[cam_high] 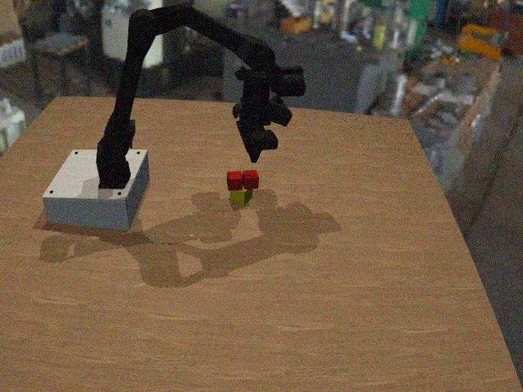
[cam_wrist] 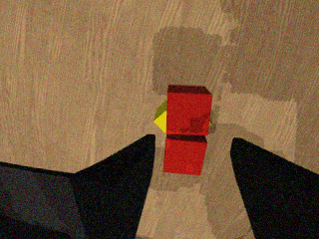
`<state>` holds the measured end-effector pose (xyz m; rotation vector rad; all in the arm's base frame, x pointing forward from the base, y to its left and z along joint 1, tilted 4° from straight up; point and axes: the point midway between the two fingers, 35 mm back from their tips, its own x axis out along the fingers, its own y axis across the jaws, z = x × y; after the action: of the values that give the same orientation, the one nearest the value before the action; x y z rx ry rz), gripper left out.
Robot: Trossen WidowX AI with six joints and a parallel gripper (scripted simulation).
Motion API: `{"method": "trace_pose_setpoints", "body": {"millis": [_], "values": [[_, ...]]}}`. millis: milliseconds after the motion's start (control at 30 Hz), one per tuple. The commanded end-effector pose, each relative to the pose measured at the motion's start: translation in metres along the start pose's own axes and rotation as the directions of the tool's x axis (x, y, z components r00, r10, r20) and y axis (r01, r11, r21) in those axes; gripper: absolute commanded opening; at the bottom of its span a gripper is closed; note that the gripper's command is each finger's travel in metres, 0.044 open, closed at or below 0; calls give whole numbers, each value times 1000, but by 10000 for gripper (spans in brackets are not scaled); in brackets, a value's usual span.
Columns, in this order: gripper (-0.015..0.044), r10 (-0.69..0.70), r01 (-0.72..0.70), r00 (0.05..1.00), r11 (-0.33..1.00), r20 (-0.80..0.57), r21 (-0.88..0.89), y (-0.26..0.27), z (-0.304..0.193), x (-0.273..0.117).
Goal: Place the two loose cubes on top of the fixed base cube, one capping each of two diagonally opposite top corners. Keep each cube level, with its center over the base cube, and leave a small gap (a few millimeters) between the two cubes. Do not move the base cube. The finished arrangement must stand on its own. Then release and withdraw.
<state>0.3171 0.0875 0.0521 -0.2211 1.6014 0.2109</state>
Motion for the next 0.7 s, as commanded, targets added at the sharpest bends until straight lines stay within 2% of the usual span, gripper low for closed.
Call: {"method": "trace_pose_setpoints", "body": {"millis": [0, 100, 233, 367, 500, 667], "values": [[205, 0, 0, 1000, 1000, 2, 0, 0, 0, -7], [205, 0, 0, 1000, 1000, 2, 0, 0, 0, -7], [310, 1, -1, 1000, 1000, 3, 0, 11, -1, -6], [400, 6, -6, 1000, 1000, 2, 0, 73, -14, -8], [400, 10, -10, 1000, 1000, 0, 0, 124, -34, -9], [400, 10, -10, 1000, 1000, 0, 0, 126, -35, -9]]}}
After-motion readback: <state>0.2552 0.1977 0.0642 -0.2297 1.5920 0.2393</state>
